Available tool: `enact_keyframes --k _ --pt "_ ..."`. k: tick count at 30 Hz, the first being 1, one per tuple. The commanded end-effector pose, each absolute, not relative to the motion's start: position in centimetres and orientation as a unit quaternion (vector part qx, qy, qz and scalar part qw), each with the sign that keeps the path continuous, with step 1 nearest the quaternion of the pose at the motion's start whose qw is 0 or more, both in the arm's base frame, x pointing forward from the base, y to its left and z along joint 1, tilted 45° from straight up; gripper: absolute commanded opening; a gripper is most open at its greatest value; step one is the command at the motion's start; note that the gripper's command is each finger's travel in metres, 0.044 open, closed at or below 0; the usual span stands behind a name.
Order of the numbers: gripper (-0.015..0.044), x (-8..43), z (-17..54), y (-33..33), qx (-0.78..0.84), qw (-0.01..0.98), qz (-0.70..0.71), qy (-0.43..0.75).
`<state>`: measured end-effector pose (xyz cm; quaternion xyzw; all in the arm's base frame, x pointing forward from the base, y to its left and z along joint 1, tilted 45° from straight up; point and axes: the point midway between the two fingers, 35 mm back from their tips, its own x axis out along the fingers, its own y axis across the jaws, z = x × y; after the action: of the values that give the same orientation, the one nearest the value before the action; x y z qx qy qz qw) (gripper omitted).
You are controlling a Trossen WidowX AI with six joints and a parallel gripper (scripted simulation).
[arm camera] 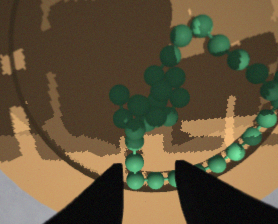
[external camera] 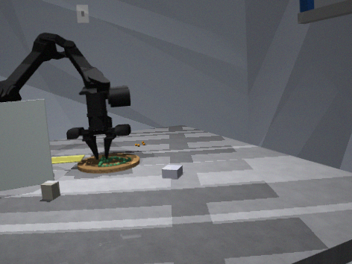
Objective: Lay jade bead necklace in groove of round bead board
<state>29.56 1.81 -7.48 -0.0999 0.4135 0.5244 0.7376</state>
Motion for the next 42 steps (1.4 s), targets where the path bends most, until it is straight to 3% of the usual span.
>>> enact_keyframes --k 1,13,18,42 --pt "0.0120 29.16 -8.13 2.58 -0.091 0.736 0.526 0.417" --pt "0.0120 29.08 -8.63 3.11 -0.090 0.735 0.526 0.418" --pt "0.0000 29.28 -8.56 2.91 -0.096 0.735 0.526 0.417" --pt "0.0000 29.28 -8.56 2.91 -0.096 0.735 0.526 0.417"
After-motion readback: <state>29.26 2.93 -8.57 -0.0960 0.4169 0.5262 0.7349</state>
